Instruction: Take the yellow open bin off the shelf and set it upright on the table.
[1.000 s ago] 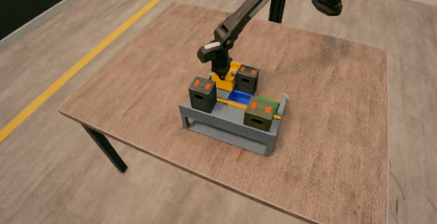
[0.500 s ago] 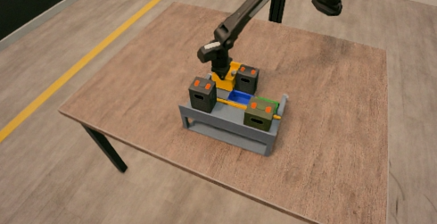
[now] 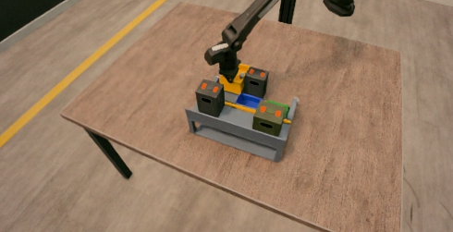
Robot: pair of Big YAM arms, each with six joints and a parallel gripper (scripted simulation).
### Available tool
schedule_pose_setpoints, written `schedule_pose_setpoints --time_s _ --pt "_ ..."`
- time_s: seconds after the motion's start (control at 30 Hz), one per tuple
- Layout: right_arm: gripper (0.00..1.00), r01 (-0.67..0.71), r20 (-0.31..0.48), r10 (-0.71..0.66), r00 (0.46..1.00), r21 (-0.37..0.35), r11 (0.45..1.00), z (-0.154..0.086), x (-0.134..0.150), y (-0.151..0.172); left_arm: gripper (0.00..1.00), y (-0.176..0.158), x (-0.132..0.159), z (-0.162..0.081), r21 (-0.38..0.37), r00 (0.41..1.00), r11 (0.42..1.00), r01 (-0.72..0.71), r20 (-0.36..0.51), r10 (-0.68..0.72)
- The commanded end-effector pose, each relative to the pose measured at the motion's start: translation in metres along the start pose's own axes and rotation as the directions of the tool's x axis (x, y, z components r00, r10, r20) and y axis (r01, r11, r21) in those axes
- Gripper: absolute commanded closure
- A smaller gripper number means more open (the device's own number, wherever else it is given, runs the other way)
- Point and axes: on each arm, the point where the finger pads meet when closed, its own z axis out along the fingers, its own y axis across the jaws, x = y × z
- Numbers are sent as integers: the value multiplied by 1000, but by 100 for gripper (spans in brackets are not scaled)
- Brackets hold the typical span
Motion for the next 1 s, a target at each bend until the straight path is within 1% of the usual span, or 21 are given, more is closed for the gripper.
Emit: schedule_pose_setpoints --time_s 0.0,0.97 --pt "0 -11 42 11 999 7 1000 -7 -14 -3 100 28 -15 -34 -52 999 999 10 47 -8" --pt "0 -11 42 11 999 7 1000 -7 -14 -3 100 30 -18 -37 -57 999 998 9 50 -6"
